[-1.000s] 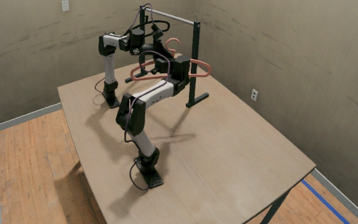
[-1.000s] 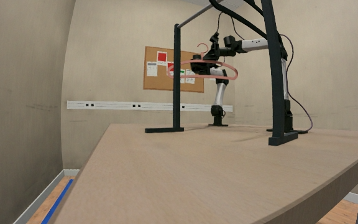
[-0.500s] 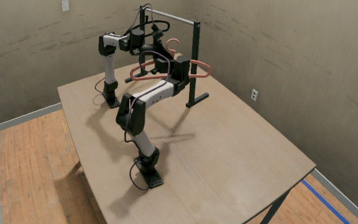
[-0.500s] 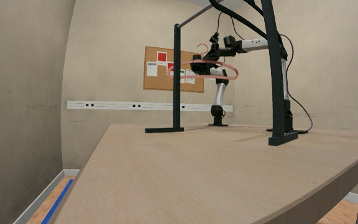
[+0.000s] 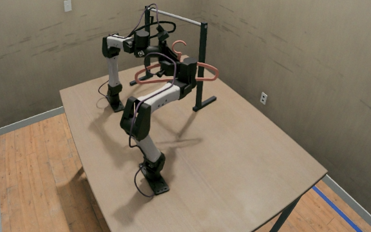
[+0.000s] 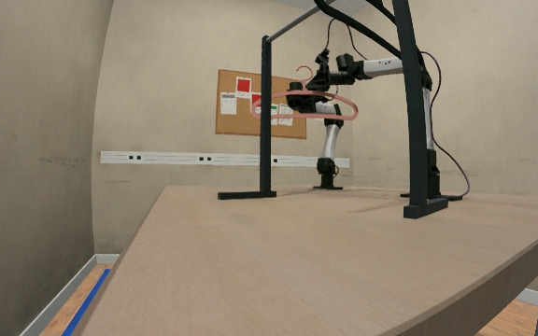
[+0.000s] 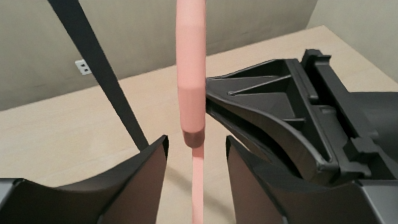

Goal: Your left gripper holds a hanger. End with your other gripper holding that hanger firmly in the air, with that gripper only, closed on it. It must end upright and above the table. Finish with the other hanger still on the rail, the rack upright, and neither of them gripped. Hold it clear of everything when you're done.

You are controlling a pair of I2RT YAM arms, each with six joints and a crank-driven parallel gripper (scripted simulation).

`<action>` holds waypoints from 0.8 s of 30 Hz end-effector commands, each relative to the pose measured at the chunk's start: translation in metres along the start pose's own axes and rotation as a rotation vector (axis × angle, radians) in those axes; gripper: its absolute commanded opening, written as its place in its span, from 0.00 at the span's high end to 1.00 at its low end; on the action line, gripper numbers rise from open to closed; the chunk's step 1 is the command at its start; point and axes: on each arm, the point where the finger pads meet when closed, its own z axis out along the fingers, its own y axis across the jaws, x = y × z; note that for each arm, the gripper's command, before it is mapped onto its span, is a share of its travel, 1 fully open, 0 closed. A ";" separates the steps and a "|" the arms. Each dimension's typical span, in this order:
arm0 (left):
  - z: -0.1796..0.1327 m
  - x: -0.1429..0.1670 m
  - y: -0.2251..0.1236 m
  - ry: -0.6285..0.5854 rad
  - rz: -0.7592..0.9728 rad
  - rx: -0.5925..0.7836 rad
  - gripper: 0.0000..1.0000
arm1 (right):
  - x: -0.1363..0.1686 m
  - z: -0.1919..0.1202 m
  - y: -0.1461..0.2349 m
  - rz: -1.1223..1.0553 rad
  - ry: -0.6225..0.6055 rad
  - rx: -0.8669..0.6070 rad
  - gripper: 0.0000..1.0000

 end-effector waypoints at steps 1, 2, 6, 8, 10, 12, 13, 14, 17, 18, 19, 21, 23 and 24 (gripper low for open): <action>-0.015 -0.005 0.006 -0.008 -0.018 0.000 0.54 | -0.004 0.003 -0.015 -0.026 -0.009 0.026 1.00; -0.020 -0.005 0.006 -0.008 -0.018 0.000 0.54 | -0.004 0.003 -0.015 -0.026 -0.009 0.026 1.00; -0.045 -0.005 0.006 -0.008 -0.017 0.000 0.54 | -0.004 0.003 -0.015 -0.026 -0.009 0.026 1.00; -0.060 -0.004 0.006 -0.008 -0.017 0.000 0.54 | -0.004 0.003 -0.015 -0.026 -0.009 0.026 1.00; -0.074 -0.006 0.007 -0.010 -0.022 0.001 0.54 | -0.004 0.003 -0.015 -0.026 -0.009 0.026 1.00; -0.089 -0.013 0.008 -0.017 -0.042 0.002 0.54 | -0.004 0.003 -0.015 -0.026 -0.009 0.026 1.00; -0.095 -0.013 0.008 -0.016 -0.042 0.002 0.54 | -0.004 0.003 -0.015 -0.026 -0.009 0.026 1.00; -0.101 -0.013 0.008 -0.016 -0.042 0.002 0.54 | -0.004 0.003 -0.015 -0.026 -0.009 0.026 1.00; -0.105 -0.009 0.004 -0.012 -0.029 0.001 0.54 | -0.004 0.003 -0.015 -0.026 -0.009 0.026 1.00; -0.110 -0.009 0.004 -0.012 -0.029 0.001 0.54 | -0.004 0.003 -0.015 -0.026 -0.009 0.026 1.00; -0.113 -0.005 0.000 -0.009 -0.017 0.000 0.54 | -0.004 0.003 -0.015 -0.026 -0.009 0.026 1.00; -0.119 -0.005 0.000 -0.010 -0.017 0.000 0.54 | -0.004 0.003 -0.015 -0.026 -0.009 0.026 1.00; -0.120 -0.005 0.000 -0.010 -0.017 0.000 0.54 | -0.004 0.003 -0.015 -0.026 -0.009 0.026 1.00; -0.120 -0.005 0.000 -0.010 -0.017 0.000 0.54 | -0.004 0.003 -0.015 -0.026 -0.009 0.026 1.00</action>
